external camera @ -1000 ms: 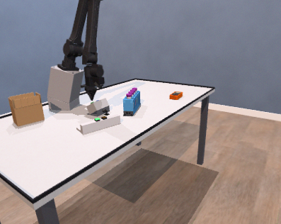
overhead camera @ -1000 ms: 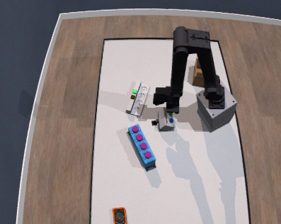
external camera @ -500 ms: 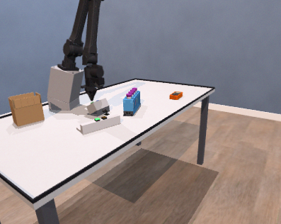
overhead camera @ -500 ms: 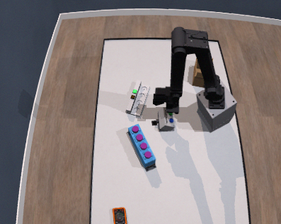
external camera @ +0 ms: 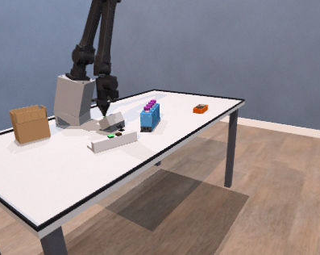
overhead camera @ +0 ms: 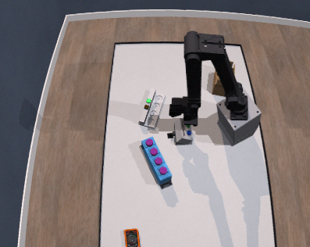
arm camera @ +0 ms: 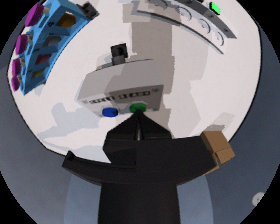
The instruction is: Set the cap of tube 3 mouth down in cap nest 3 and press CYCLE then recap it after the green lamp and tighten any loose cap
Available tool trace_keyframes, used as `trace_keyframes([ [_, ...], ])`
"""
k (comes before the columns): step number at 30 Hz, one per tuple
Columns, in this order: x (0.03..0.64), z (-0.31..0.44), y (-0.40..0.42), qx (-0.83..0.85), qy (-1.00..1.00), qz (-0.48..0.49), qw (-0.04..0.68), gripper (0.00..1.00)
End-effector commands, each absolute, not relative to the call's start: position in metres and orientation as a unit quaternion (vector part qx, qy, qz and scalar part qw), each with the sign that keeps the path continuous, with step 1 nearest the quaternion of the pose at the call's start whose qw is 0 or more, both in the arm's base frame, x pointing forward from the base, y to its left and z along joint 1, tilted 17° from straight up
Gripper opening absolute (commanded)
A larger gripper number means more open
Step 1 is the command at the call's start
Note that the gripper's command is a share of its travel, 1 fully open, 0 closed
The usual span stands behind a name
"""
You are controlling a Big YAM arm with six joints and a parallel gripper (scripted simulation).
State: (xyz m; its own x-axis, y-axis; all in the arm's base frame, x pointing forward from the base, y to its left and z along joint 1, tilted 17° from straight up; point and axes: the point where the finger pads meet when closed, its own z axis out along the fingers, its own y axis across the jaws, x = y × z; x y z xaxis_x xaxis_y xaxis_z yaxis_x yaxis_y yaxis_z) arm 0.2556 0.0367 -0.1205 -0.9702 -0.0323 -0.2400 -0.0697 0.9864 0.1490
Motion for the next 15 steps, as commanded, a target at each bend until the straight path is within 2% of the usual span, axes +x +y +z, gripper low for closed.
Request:
trace_keyframes([
  [1,0.2626,-0.1234,0.0412,-0.029,0.988,0.079,0.127,0.0],
  [15,0.2647,-0.1227,0.0416,-0.031,0.988,0.079,0.13,0.0],
])
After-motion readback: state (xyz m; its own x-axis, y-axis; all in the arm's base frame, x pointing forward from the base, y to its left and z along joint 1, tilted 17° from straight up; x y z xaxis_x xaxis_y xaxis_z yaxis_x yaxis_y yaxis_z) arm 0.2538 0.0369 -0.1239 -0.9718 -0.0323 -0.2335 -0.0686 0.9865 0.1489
